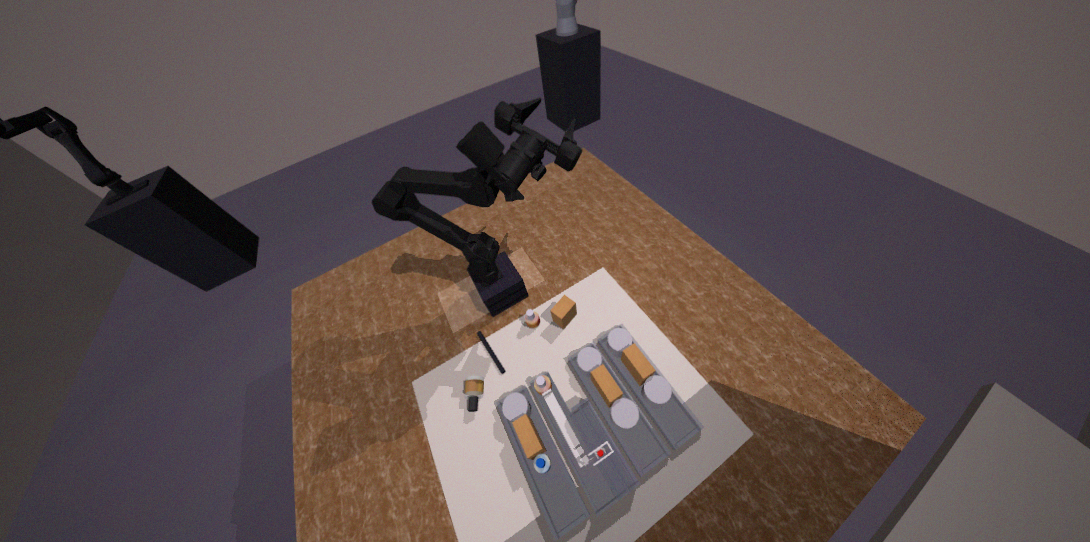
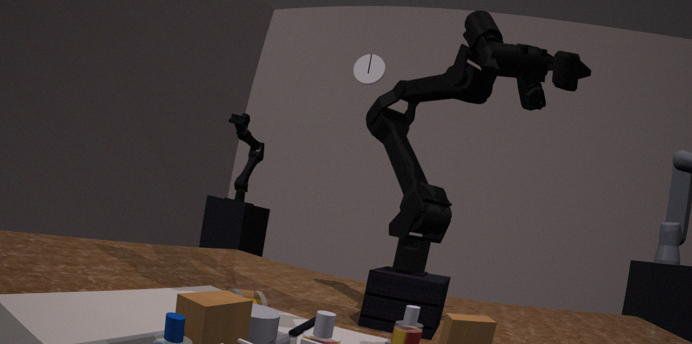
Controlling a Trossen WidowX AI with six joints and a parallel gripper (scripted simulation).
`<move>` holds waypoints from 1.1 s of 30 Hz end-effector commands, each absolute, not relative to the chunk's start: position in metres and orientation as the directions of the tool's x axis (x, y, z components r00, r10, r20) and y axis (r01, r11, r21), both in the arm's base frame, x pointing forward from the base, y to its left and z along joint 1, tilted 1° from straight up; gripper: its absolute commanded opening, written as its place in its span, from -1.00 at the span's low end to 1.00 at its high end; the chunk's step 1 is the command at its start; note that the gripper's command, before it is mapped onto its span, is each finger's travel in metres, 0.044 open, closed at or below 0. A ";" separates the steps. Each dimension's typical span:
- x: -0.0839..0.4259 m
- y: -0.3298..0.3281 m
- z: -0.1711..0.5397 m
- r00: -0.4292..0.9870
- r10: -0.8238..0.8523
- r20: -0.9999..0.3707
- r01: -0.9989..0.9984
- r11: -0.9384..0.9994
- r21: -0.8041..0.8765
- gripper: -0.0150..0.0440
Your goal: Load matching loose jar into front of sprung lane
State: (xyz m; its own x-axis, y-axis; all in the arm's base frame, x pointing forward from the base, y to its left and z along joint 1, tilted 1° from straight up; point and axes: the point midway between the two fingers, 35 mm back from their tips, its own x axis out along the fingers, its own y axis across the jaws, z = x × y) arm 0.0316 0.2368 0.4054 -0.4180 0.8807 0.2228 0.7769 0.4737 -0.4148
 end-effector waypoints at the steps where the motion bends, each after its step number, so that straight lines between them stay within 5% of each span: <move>1: 0.033 0.237 0.405 -0.412 0.884 0.223 0.773 0.468 -0.429 0.95; 7: 0.076 0.253 0.379 -0.231 0.956 0.179 0.566 0.282 -0.775 1.00; 11: 0.126 0.261 0.339 -0.021 0.998 0.065 0.171 0.068 -0.983 1.00; 14: 0.162 0.258 0.302 0.133 0.989 -0.060 -0.185 -0.035 -0.982 1.00; 19: 0.208 0.234 0.234 0.328 0.891 -0.314 -0.698 0.004 -0.716 1.00; 23: 0.228 0.203 0.181 0.401 0.755 -0.519 -0.894 0.200 -0.401 1.00; 28: 0.231 0.156 0.123 0.392 0.543 -0.742 -0.845 0.532 -0.057 1.00; 33: 0.214 0.103 0.077 0.275 0.303 -0.912 -0.527 0.841 0.120 1.00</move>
State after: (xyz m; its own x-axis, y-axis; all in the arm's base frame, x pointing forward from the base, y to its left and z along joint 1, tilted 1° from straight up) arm 0.2300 0.1535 0.1201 0.3843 0.5305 -0.7555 -0.8299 0.5570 -0.0310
